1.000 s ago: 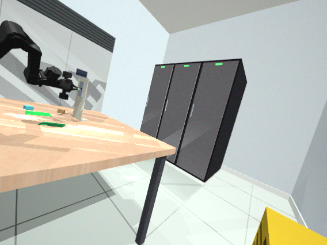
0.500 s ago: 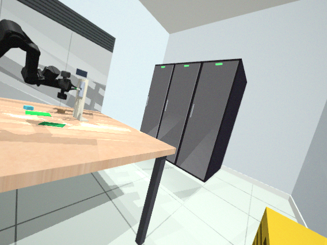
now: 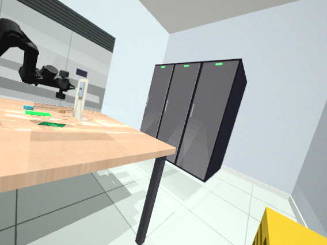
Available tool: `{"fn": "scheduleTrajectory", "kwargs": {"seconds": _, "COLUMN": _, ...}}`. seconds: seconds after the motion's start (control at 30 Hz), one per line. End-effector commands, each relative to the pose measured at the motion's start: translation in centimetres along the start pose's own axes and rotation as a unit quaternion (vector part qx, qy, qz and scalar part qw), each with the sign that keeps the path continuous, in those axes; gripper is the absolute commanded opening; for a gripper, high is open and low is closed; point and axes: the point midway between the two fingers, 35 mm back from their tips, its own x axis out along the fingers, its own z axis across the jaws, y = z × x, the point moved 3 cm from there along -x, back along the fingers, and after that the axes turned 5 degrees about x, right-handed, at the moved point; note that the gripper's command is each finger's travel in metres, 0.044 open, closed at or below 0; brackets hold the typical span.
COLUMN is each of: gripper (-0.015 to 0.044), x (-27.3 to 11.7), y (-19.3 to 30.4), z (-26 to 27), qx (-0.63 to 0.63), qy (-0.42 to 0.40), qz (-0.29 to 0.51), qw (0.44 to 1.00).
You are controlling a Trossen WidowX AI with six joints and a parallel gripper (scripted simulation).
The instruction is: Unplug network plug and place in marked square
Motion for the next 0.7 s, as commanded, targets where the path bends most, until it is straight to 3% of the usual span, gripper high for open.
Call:
{"fn": "scheduleTrajectory", "kwargs": {"seconds": 0.0, "gripper": 0.0, "x": -0.4, "y": 0.1, "z": 0.0, "qx": 0.001, "qy": 0.0, "qz": 0.0, "qw": 1.0}}
{"fn": "scheduleTrajectory", "kwargs": {"seconds": 0.67, "gripper": 0.0, "x": -1.5, "y": 0.4, "z": 0.0, "qx": 0.001, "qy": 0.0, "qz": 0.0, "qw": 1.0}}
